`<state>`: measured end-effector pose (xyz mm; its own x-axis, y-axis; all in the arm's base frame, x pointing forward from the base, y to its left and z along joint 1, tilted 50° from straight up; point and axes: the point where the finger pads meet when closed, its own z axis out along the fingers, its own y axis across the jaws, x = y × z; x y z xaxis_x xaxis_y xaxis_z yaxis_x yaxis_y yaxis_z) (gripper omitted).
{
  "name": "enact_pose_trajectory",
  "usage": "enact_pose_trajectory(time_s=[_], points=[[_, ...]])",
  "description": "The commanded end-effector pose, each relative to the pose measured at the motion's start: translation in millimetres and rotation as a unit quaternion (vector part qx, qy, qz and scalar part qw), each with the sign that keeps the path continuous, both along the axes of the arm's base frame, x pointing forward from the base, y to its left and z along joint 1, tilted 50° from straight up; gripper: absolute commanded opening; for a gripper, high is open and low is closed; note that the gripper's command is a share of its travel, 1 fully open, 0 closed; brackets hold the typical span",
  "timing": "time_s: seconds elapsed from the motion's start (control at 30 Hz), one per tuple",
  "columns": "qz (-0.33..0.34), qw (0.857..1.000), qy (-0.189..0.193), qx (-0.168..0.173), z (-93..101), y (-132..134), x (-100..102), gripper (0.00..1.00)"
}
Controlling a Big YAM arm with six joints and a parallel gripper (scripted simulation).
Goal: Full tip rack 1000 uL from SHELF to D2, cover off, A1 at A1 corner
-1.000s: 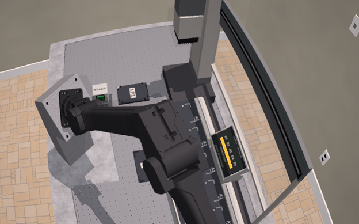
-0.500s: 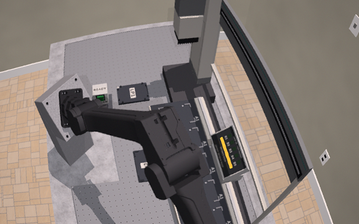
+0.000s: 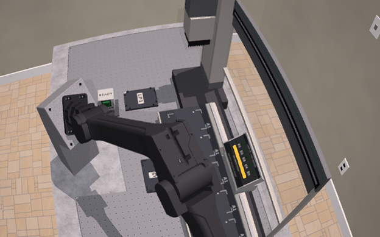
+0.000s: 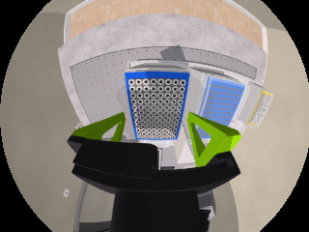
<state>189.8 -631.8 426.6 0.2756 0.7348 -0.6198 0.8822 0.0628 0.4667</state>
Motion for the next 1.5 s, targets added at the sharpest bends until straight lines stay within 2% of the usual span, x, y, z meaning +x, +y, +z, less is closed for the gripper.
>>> enact_pose_trajectory(time_s=[0.0, 0.2, 0.47, 0.7, 0.8, 1.47], points=[[0.0, 1.0, -0.005, -0.009, 3.5, -8.0, 8.7, 1.0], [0.001, 1.0, -0.009, -0.025, 15.0, -16.9, 13.2, 1.0], [-0.001, 1.0, -0.007, -0.018, 5.7, -22.9, 13.3, 1.0], [0.002, 1.0, -0.009, -0.024, 0.5, -31.3, 22.9, 1.0], [-0.003, 1.0, -0.007, -0.018, -2.9, -33.0, 16.4, 1.0], [-0.003, 1.0, -0.007, -0.018, -2.9, -33.1, 15.9, 1.0]])
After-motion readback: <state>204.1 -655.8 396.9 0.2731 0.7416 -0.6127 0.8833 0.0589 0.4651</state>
